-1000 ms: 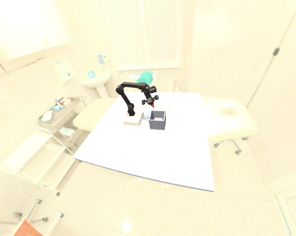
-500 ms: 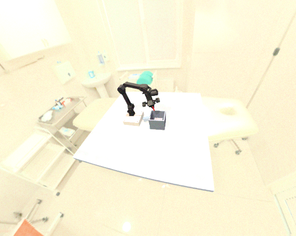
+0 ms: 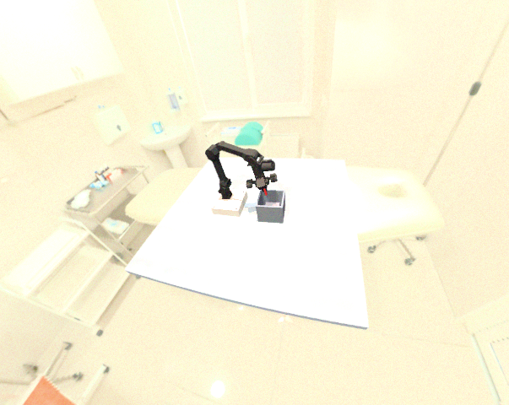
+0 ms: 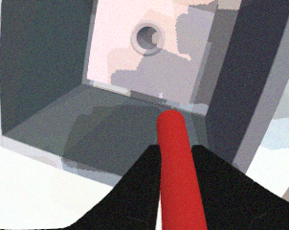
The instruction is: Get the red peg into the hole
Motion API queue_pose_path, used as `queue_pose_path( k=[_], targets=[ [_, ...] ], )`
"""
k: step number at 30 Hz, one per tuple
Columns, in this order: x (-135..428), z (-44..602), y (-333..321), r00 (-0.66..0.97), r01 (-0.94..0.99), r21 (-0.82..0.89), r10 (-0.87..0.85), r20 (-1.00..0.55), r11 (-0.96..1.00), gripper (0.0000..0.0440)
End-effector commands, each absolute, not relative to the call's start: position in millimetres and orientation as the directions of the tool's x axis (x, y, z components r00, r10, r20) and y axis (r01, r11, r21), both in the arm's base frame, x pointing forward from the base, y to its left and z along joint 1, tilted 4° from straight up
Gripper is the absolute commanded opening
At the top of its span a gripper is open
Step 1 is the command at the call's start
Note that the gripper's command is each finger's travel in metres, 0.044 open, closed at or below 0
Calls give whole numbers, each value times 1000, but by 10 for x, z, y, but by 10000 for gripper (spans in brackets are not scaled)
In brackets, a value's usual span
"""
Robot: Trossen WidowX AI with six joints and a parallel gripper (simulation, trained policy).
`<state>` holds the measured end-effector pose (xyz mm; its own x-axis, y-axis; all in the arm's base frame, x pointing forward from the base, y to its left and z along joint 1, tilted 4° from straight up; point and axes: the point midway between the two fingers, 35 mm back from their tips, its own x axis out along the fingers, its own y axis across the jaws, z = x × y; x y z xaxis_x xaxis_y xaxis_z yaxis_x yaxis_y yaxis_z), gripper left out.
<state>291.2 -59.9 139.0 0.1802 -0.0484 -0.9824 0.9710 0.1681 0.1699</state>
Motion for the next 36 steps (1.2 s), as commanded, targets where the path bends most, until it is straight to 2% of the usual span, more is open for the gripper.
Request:
queue_pose_path(
  k=[1,33,36],
  targets=[
    [2951,1335,-650,176,971,166,-43,-983,173,0],
    [3237,617,-935,138,961,130,-14,-990,243,0],
    [3237,567,-947,123,961,115,-16,-992,252,24]
  ],
)
